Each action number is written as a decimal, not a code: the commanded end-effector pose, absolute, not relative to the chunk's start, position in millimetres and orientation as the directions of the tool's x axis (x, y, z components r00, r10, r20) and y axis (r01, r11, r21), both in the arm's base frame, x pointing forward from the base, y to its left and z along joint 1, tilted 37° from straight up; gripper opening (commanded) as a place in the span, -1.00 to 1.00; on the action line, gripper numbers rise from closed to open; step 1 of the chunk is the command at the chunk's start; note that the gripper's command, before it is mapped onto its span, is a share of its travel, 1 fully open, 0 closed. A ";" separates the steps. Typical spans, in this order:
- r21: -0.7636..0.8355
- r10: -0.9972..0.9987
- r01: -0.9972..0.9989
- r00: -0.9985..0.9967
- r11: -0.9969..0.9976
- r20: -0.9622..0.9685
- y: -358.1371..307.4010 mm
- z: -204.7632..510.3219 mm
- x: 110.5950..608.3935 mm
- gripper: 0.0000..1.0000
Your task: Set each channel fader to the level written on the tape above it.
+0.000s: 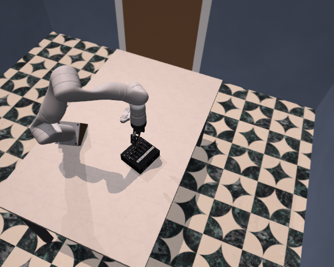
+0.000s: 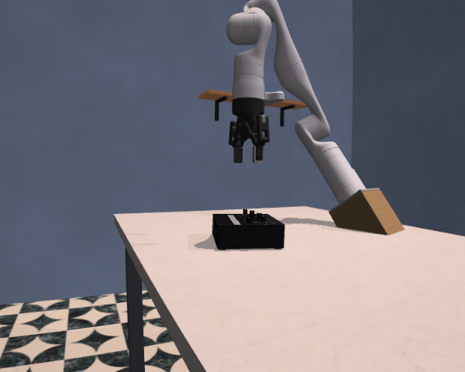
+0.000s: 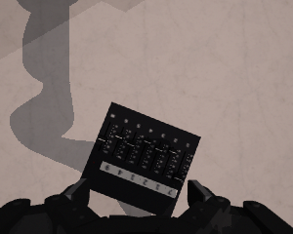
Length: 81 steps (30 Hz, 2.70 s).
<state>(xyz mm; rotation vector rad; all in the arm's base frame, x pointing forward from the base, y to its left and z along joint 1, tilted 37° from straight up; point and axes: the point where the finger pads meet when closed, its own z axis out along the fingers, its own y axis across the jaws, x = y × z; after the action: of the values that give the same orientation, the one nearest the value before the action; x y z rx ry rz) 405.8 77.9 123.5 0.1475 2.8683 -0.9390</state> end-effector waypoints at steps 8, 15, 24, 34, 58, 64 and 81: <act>-0.574 0.083 0.168 -0.982 0.802 -0.173 80.3 126.2 407.4 1.00; -0.573 0.085 0.172 -0.981 0.801 -0.175 80.3 126.3 407.5 1.00; -0.573 0.085 0.172 -0.981 0.801 -0.175 80.3 126.3 407.5 1.00; -0.574 0.082 0.167 -0.982 0.801 -0.172 80.3 126.2 407.6 1.00; -0.608 -0.101 -0.061 -0.994 0.792 -0.032 78.2 119.3 411.3 1.00; -0.611 -0.212 -0.203 -0.975 0.765 0.059 77.1 115.0 413.6 1.00; -0.516 -0.543 -0.644 -0.761 0.565 0.356 73.9 99.6 422.2 1.00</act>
<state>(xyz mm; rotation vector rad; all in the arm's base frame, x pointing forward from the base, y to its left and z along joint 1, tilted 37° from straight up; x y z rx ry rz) 420.9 77.8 102.9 -1.0645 2.9105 -1.0670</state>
